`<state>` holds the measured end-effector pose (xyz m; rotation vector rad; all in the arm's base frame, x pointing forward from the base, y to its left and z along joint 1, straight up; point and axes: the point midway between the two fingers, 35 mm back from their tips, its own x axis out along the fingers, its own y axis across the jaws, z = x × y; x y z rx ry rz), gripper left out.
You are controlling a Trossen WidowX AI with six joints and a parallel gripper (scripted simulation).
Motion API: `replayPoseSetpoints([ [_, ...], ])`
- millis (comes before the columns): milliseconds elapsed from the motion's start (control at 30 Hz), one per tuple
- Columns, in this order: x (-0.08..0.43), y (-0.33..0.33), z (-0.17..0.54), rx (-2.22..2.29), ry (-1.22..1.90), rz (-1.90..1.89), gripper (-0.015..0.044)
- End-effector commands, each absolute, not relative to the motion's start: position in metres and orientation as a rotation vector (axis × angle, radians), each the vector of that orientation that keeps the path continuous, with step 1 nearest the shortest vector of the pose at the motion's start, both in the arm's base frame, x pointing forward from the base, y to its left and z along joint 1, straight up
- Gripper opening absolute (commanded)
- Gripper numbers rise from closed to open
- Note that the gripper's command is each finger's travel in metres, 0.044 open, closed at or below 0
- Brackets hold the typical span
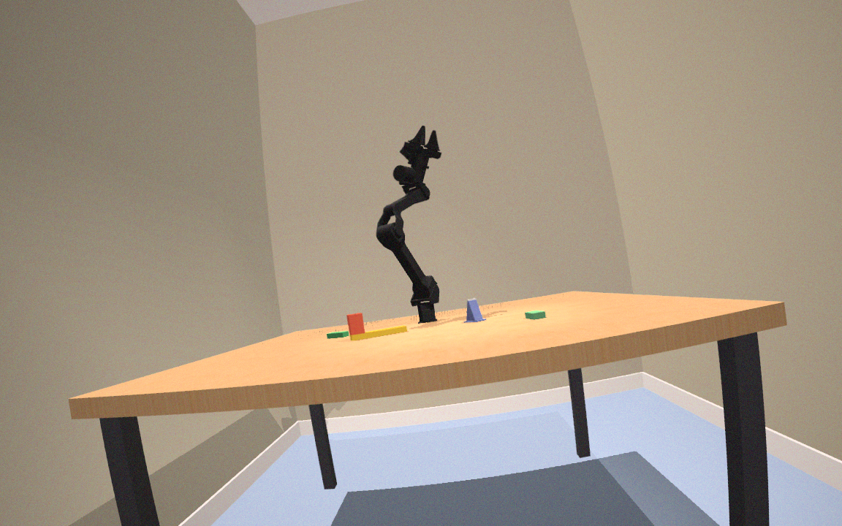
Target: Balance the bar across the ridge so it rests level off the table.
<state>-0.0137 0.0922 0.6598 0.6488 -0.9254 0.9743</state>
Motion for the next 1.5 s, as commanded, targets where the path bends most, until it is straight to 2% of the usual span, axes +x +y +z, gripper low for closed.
replayPoseSetpoints([
  [0,-0.014,0.092,0.660,0.645,-0.928,0.973,0.0374],
  [67,-0.017,0.095,0.660,0.616,-0.946,0.962,0.0321],
  [100,-0.019,0.097,0.660,0.594,-0.960,0.954,0.0315],
  [833,-0.043,0.159,0.652,0.115,-1.177,0.796,0.0315],
  [1467,-0.026,0.225,0.629,-0.337,-1.249,0.655,0.0315],
])
